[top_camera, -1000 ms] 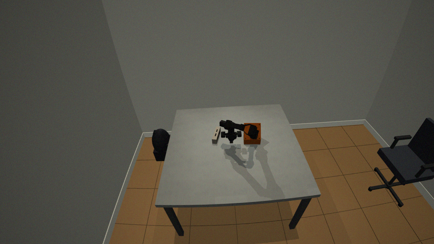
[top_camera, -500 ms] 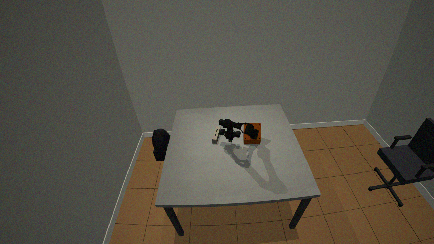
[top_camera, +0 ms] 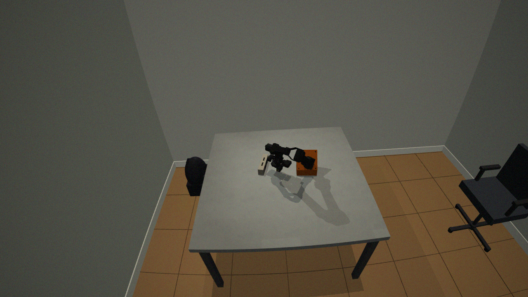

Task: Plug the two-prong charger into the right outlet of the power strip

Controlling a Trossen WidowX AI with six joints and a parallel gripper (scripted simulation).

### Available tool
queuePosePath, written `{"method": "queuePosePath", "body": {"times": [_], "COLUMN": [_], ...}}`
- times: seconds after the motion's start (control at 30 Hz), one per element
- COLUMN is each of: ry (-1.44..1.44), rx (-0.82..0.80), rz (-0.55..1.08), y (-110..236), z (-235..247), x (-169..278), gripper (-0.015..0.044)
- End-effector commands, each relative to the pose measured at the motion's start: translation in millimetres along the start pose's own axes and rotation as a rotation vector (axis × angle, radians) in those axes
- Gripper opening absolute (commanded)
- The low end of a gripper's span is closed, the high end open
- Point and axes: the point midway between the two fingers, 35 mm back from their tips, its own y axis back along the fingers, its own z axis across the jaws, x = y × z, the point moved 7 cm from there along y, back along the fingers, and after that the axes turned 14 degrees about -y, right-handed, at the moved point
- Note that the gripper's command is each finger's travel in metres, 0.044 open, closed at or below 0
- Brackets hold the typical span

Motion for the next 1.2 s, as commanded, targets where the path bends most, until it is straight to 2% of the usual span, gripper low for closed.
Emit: {"method": "queuePosePath", "body": {"times": [0.0,1.17], "ry": [-0.078,-0.711], "rx": [0.007,-0.032], "rz": [0.002,0.013], "y": [0,-18], "z": [-8,-50], "x": [2,34], "gripper": [0.0000,0.0000]}}
